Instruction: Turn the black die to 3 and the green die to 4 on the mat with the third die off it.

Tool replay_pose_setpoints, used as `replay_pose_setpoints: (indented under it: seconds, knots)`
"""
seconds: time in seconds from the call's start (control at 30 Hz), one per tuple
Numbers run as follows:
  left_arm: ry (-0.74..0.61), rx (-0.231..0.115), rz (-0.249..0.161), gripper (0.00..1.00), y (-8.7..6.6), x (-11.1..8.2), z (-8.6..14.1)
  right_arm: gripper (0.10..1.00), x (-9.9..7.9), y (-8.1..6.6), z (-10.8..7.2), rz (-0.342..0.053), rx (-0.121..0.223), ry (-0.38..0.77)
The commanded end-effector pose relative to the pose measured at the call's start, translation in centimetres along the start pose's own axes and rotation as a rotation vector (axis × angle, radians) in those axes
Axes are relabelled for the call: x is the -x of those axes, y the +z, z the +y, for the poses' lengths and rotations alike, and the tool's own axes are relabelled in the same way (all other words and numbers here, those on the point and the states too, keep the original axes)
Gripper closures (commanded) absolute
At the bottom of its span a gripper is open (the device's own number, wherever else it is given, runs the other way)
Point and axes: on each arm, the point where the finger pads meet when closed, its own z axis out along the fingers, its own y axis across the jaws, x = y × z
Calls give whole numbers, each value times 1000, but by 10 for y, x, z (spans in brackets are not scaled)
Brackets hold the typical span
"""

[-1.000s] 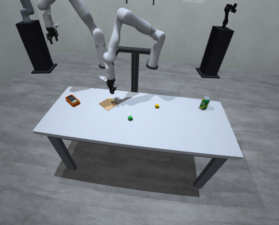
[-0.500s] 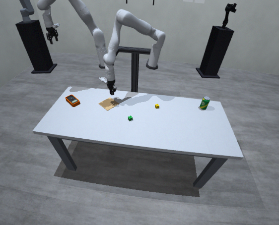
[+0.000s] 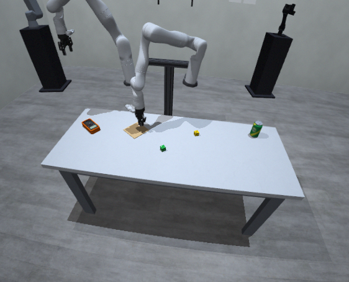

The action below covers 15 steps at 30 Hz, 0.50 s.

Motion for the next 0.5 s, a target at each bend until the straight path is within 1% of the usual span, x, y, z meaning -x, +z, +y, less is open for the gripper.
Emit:
replay_pose_setpoints:
  seconds: [0.0, 0.1, 0.2, 0.47]
  knots:
    - [0, 0, 3, 665, 5, -2, 0, 99, 0, -1, 0, -2, 0, 0]
    - [0, 0, 3, 665, 14, -2, 0, 99, 0, -1, 0, -2, 0, 0]
    - [0, 0, 3, 665, 19, -2, 0, 99, 0, -1, 0, -2, 0, 0]
    - [0, 0, 3, 665, 21, -2, 0, 99, 0, -1, 0, -2, 0, 0]
